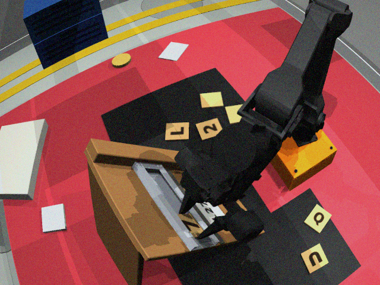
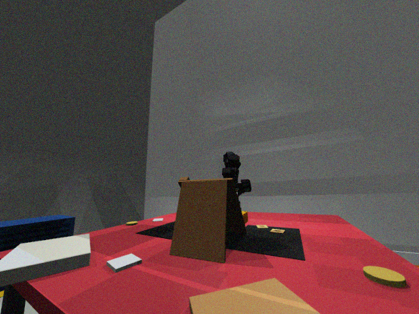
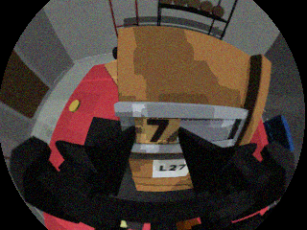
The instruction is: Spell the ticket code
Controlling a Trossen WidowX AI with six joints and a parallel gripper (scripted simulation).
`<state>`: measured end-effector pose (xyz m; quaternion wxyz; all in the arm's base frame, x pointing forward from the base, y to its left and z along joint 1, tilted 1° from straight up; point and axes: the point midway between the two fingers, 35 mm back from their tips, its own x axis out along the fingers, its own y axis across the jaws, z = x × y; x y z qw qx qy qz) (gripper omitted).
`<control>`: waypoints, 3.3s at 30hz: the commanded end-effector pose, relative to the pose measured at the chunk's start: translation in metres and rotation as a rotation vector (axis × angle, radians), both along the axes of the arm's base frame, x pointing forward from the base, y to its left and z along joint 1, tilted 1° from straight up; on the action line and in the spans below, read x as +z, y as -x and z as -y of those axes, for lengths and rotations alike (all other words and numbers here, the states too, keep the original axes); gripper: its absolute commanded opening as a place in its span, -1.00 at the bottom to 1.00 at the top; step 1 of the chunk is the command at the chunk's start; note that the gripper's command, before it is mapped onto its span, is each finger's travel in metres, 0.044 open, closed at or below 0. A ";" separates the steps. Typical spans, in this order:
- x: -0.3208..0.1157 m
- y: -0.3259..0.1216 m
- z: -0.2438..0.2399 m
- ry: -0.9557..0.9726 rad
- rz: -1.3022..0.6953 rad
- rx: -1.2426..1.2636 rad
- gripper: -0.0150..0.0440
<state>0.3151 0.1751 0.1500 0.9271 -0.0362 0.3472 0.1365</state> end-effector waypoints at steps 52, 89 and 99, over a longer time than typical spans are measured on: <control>0.000 -0.010 0.031 0.007 0.000 0.006 -0.49; -0.001 -0.016 0.052 0.009 0.001 0.006 -0.49; -0.001 -0.017 0.058 0.010 0.001 0.006 -0.49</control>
